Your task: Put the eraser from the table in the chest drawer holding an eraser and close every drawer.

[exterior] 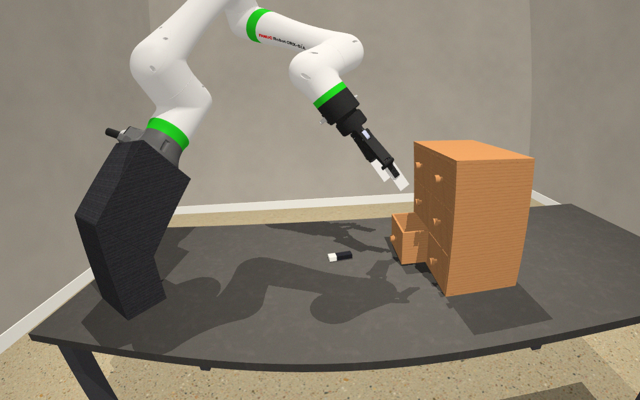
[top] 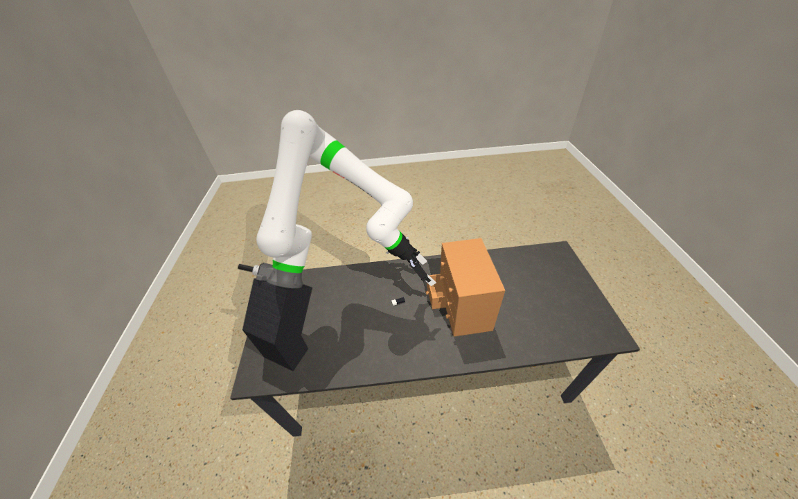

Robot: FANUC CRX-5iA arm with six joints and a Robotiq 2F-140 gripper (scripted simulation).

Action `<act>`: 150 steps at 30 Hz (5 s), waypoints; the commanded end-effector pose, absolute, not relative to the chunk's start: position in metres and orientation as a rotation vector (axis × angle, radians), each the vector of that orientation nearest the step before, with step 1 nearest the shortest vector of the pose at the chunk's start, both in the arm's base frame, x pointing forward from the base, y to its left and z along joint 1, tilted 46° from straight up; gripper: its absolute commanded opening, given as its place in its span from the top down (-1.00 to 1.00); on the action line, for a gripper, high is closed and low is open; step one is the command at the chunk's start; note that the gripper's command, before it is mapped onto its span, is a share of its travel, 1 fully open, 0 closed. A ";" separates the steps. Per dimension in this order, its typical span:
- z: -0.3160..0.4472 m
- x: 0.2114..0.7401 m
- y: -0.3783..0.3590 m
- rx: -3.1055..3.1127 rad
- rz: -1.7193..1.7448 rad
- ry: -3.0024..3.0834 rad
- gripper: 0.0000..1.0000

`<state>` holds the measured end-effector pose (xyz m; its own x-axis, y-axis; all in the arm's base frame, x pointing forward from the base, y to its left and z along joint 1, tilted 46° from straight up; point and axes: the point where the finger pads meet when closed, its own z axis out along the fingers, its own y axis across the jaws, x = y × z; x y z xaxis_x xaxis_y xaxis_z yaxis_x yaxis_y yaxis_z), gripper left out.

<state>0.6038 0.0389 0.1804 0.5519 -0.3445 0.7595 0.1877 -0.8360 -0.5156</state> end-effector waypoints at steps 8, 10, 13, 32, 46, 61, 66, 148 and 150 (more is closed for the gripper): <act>0.181 0.604 0.039 -2.234 -1.262 0.126 -1.00; 0.181 0.604 0.039 -2.234 -1.262 0.126 -1.00; 0.181 0.604 0.039 -2.234 -1.262 0.125 -1.00; 0.181 0.603 0.038 -2.236 -1.276 0.090 -1.00; 0.182 0.600 0.037 -2.237 -1.306 0.008 -1.00; 0.183 0.594 0.035 -2.234 -1.365 -0.157 -1.00; 0.184 0.591 0.034 -2.228 -1.395 -0.247 -1.00; 0.207 0.504 0.000 -0.888 -1.549 -2.801 -1.00; 0.207 0.501 -0.001 -0.821 -1.529 -2.853 -1.00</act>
<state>0.5055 0.0008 0.2061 -0.8254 0.5489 0.1317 0.3945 0.3940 0.8301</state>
